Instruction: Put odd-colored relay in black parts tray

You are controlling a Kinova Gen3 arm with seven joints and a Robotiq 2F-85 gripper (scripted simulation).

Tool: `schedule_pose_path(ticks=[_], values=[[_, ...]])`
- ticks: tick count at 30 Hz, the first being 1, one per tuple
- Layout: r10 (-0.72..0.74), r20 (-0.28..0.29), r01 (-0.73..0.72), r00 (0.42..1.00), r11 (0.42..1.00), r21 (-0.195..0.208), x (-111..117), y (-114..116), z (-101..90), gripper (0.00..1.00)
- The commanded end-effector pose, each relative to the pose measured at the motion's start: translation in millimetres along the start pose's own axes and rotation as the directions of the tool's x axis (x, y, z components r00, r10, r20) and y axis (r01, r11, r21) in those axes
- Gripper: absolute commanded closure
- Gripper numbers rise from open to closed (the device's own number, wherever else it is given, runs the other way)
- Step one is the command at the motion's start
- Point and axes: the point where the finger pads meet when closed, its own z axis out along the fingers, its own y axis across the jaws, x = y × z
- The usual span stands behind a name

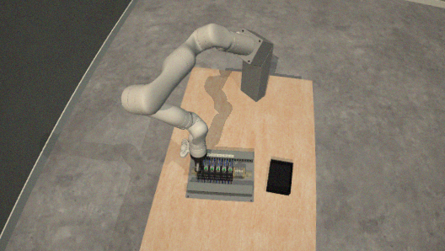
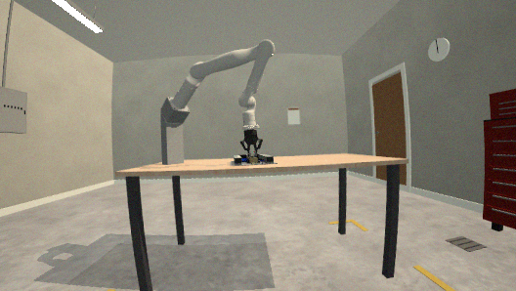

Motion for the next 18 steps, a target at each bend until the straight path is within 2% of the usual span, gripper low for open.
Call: schedule_pose_path(ticks=[1,18], values=[[0.007,-0.002,-0.007,1.0,1.0,0.006,1.8,0.1,-1.0,1.0],[0.007,-0.002,-0.007,1.0,0.999,0.033,1.8,0.8,-1.2,1.0]])
